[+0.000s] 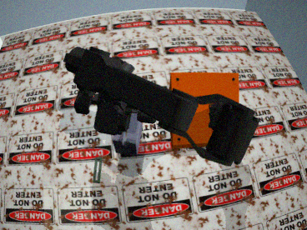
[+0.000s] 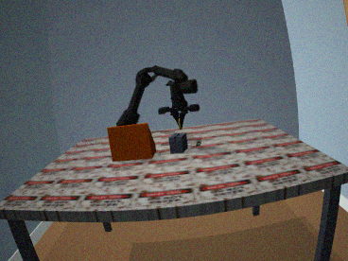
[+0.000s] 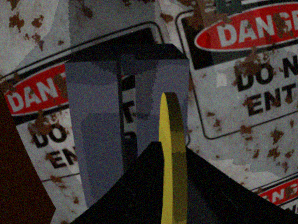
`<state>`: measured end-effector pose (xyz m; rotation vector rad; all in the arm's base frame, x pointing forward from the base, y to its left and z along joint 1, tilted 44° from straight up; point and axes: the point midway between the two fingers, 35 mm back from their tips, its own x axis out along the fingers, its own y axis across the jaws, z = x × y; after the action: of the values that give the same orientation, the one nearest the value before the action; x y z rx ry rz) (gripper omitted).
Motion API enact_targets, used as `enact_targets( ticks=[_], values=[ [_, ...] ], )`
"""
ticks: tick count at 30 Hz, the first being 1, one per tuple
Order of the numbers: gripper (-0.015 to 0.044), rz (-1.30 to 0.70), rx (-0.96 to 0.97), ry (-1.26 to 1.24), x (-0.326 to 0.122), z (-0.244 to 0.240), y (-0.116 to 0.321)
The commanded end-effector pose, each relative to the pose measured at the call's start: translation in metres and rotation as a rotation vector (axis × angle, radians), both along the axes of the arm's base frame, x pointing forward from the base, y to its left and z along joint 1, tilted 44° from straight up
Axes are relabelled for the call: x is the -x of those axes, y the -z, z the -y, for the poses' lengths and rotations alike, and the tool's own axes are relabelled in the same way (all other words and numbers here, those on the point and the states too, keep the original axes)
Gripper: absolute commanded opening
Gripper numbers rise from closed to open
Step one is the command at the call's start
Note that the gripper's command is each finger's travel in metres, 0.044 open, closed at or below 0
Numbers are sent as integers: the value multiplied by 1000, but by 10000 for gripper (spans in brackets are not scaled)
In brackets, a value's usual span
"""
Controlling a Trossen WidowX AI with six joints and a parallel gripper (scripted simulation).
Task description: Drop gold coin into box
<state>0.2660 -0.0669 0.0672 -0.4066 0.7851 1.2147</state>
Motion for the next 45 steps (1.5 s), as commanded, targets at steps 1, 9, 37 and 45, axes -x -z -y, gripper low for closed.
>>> enact_targets(
  ticks=[1, 9, 37, 45],
  values=[
    [0, 3, 4, -4, 11, 3, 5],
    [0, 1, -1, -3, 17, 4, 9],
    [0, 6, -2, -8, 22, 4, 11],
    [0, 9, -2, -11, 20, 6, 9]
  ],
)
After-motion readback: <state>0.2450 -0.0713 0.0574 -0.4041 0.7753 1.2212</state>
